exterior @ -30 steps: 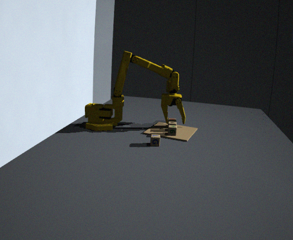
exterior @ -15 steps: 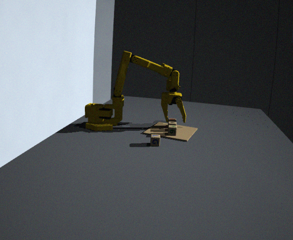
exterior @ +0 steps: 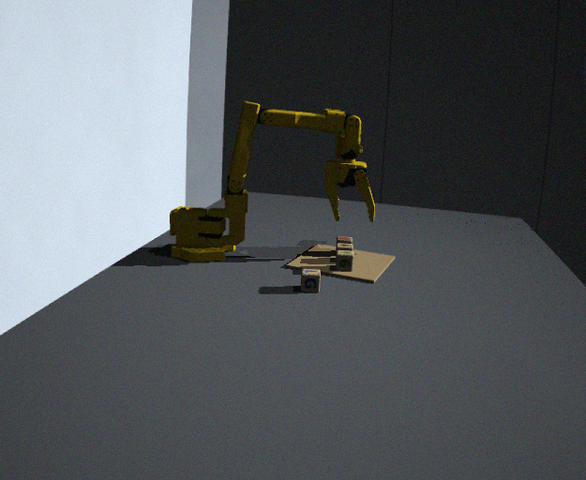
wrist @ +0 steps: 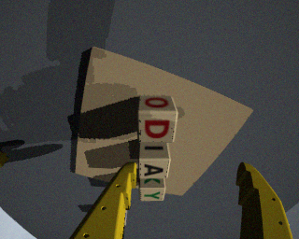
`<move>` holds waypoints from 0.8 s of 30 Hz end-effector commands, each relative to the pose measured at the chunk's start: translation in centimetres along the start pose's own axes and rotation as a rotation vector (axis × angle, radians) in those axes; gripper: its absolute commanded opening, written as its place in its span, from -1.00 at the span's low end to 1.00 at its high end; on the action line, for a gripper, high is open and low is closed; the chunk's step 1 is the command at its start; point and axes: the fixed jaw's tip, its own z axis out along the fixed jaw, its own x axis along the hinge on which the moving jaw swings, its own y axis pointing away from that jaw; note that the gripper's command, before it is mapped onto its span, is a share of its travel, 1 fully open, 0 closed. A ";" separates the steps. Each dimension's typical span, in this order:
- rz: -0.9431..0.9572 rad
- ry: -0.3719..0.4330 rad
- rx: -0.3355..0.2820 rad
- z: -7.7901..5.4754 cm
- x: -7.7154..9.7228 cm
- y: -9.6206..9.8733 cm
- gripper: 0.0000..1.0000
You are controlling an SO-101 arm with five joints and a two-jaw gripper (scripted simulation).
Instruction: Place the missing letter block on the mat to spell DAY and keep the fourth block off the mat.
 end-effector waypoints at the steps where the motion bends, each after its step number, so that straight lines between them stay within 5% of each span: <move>1: 0.000 -0.014 0.061 -2.0 -0.1 -0.3 -0.34; 24: 0.000 -0.014 0.061 -2.4 -0.1 -0.3 -0.34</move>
